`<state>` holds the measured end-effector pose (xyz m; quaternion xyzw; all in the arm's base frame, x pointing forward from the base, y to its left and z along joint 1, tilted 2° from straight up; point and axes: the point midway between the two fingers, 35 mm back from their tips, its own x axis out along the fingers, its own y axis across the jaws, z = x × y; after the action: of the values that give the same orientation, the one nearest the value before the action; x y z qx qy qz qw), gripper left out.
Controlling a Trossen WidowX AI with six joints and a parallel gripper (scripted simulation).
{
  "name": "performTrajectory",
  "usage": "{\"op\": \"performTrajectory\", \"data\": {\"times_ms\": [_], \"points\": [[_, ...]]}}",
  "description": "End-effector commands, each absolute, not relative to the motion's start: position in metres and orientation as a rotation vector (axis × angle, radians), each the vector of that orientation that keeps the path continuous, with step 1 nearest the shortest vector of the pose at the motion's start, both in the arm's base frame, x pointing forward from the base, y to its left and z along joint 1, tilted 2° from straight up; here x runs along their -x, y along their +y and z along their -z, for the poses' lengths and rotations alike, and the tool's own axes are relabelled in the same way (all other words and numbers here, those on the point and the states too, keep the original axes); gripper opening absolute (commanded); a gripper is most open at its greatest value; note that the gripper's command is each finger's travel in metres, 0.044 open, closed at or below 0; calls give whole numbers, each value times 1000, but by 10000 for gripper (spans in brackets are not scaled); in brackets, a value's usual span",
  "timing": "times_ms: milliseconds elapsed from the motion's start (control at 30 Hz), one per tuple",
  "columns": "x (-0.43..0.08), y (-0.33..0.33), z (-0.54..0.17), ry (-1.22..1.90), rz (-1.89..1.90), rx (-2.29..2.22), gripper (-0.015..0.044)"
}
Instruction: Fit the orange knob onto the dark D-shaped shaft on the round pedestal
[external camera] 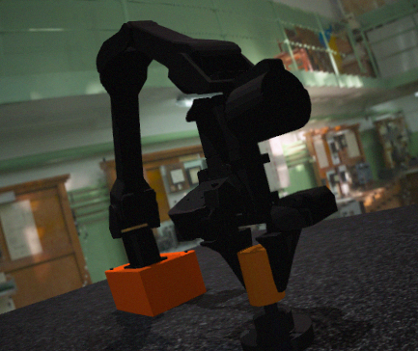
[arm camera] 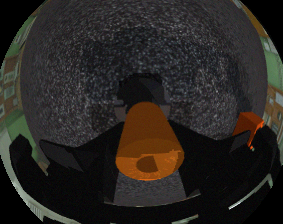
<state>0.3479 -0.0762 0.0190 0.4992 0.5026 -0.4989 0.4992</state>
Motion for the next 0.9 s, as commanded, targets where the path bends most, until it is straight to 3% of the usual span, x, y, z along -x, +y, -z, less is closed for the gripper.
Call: {"op": "performTrajectory", "data": {"times_ms": [0, 867], "points": [[-352, -77, -23, 1172, 1256, -1264, 0], [-350, -77, -21, 1109, 1345, -1353, 0]]}}
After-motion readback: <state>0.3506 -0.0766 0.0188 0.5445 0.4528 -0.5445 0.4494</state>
